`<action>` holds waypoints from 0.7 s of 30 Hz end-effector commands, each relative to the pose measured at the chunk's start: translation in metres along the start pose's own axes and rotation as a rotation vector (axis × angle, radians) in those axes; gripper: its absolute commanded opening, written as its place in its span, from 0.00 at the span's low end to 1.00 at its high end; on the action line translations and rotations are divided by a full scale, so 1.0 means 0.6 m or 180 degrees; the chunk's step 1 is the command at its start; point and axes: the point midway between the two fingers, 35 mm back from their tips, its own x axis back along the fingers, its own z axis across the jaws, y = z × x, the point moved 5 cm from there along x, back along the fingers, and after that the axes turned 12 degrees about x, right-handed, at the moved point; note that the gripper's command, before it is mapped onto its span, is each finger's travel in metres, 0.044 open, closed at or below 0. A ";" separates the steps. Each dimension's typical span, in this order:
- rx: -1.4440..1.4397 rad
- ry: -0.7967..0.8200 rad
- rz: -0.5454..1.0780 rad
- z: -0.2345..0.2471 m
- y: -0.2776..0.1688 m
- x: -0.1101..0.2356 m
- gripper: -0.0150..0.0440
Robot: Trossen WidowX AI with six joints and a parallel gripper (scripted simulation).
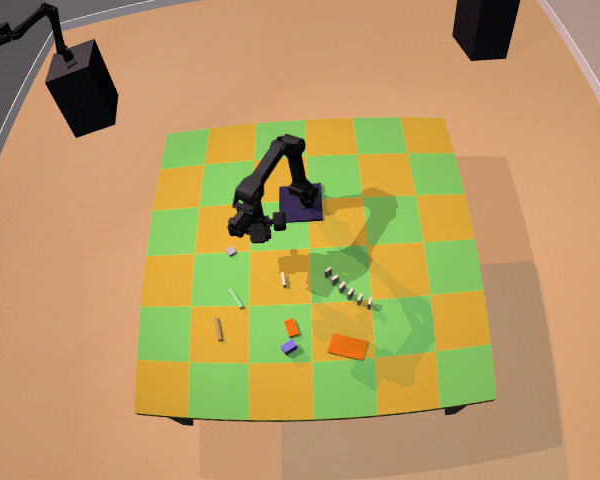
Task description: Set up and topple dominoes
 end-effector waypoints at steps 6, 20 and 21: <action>0.0072 0.0047 -0.0089 -0.003 -0.009 -0.010 0.30; -0.0371 0.0058 -0.1060 -0.030 -0.009 -0.056 0.30; -0.0395 0.0054 -0.1129 -0.032 -0.010 -0.059 0.30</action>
